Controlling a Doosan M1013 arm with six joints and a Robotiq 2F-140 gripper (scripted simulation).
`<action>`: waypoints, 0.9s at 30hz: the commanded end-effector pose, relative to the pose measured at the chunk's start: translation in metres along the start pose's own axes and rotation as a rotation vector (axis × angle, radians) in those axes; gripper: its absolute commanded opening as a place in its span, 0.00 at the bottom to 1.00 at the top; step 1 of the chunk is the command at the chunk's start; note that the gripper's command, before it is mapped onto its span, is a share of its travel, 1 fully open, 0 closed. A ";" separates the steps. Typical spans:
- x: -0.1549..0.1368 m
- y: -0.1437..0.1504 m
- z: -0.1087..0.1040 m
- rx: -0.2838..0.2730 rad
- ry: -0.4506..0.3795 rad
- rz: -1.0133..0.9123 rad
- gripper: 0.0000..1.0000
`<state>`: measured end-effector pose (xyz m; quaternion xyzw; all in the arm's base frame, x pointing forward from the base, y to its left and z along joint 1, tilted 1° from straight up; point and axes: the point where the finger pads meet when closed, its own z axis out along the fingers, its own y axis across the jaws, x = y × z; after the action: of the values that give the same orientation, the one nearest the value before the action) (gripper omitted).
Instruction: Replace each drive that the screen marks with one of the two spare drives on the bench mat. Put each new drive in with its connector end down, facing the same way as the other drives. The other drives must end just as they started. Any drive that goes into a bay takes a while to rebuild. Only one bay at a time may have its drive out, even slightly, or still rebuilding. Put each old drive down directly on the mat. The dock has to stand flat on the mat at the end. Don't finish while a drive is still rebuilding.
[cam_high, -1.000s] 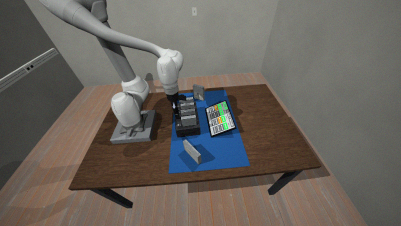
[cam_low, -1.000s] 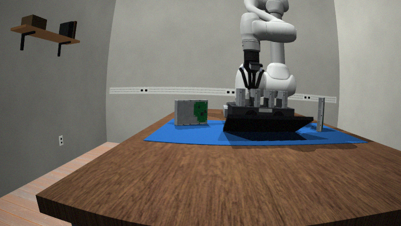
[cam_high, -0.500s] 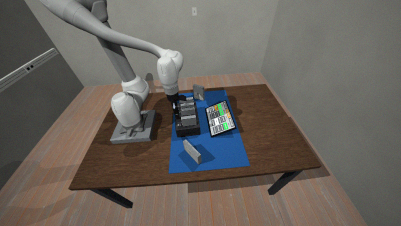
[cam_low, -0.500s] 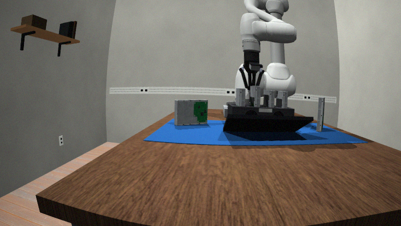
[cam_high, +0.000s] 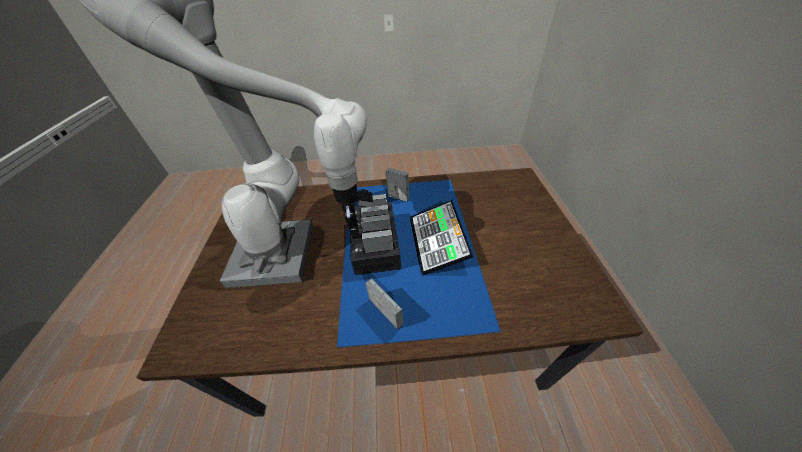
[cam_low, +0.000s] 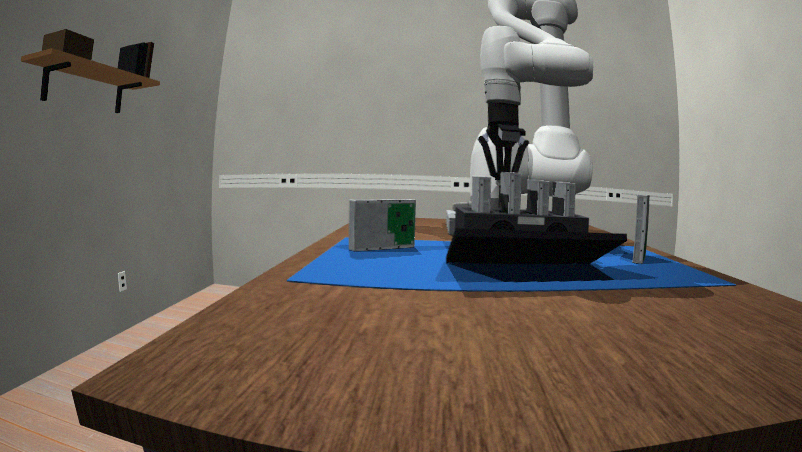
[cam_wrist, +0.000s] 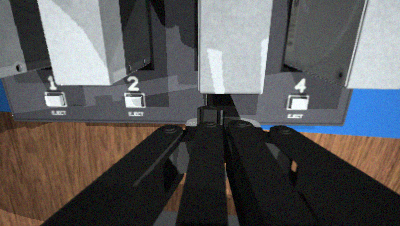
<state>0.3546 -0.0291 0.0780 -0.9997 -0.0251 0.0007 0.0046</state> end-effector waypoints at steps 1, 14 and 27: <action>0.000 0.000 -0.001 0.000 0.001 0.000 0.10; 0.000 0.000 -0.005 0.000 0.001 0.000 0.10; 0.000 0.000 -0.009 0.000 0.001 0.000 0.10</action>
<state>0.3546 -0.0291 0.0847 -0.9997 -0.0251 0.0008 0.0046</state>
